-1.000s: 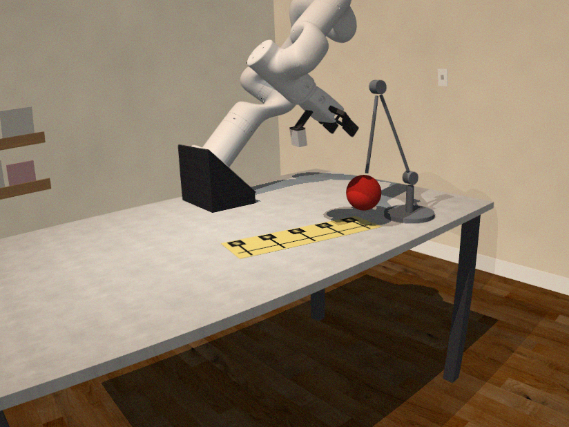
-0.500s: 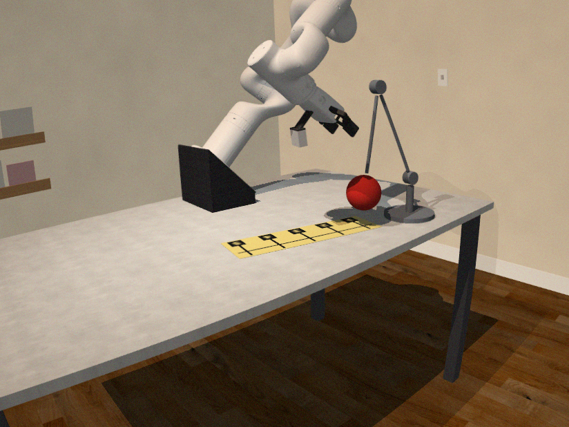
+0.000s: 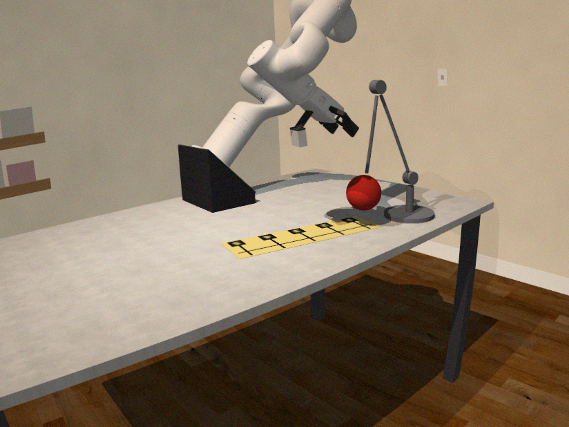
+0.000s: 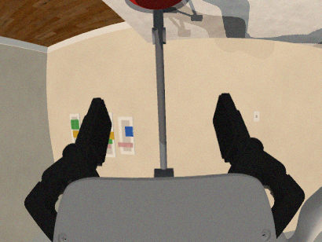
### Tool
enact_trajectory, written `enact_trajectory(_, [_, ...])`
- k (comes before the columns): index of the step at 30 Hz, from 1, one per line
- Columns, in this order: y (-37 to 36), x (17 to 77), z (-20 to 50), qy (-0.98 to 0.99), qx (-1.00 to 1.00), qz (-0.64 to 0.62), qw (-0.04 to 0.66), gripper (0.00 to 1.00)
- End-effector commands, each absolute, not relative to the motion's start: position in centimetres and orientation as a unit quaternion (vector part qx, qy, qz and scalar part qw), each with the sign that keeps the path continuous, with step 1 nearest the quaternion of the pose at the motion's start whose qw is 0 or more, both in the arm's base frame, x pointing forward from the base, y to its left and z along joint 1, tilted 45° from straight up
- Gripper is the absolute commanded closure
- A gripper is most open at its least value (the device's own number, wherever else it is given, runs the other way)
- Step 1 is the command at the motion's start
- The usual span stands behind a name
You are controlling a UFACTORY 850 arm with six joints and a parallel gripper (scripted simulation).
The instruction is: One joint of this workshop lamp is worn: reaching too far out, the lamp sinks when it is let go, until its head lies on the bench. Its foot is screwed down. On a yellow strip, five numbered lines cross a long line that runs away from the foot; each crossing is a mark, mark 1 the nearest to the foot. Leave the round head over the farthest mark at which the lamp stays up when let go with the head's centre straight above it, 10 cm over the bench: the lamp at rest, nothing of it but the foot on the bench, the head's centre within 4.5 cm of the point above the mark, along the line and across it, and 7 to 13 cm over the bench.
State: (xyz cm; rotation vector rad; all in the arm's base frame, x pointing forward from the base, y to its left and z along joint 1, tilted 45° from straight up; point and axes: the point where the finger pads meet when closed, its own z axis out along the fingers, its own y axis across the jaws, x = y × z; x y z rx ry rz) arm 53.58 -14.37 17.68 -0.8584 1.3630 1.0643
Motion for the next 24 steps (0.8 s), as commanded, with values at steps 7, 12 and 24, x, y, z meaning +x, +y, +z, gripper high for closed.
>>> enact_trajectory(7, [-14.2,53.7,17.8,0.580,-0.366,0.453,0.570,0.00])
enact_trajectory(12, [-13.0,54.1,17.8,0.580,-0.365,0.453,0.570,0.00])
enact_trajectory(24, [-10.6,55.0,18.0,0.580,-0.364,0.453,0.571,0.00])
